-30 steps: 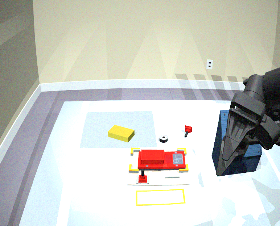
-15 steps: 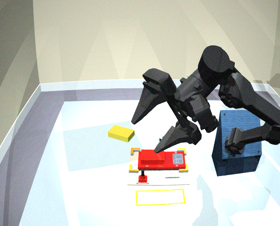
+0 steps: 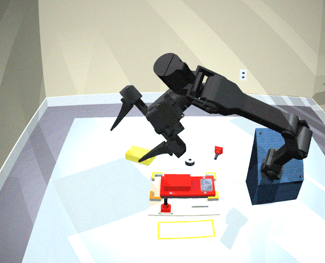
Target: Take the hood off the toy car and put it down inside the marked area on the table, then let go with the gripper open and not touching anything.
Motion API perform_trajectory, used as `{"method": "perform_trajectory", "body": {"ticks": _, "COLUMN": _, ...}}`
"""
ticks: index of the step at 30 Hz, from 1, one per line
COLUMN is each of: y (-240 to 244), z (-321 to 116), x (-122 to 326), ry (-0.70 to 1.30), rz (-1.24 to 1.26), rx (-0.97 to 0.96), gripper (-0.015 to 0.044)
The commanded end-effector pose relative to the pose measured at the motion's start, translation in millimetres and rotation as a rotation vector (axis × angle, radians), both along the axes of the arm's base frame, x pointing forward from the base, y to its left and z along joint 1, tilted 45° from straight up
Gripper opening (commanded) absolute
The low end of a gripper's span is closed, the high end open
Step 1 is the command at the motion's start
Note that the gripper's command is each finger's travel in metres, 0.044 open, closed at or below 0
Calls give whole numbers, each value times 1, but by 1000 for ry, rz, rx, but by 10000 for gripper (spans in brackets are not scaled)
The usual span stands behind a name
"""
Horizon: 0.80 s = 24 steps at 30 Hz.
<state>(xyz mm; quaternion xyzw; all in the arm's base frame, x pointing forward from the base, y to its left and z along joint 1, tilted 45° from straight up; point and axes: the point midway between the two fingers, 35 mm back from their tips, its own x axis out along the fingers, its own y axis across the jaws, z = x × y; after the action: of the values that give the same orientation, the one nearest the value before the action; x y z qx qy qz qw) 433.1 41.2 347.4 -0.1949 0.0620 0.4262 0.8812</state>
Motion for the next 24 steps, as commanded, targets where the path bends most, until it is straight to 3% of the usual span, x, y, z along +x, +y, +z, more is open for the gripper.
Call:
{"method": "perform_trajectory", "body": {"ticks": 1, "y": -9, "z": -45, "x": 13, "ry": 154, "rz": -40, "rx": 24, "gripper": 440}}
{"method": "perform_trajectory", "body": {"ticks": 14, "y": -31, "z": -179, "x": 18, "ry": 639, "rz": -172, "rx": 87, "gripper": 440}}
{"method": "perform_trajectory", "body": {"ticks": 24, "y": -42, "z": -297, "x": -17, "ry": 1060, "rz": -249, "rx": 102, "gripper": 440}}
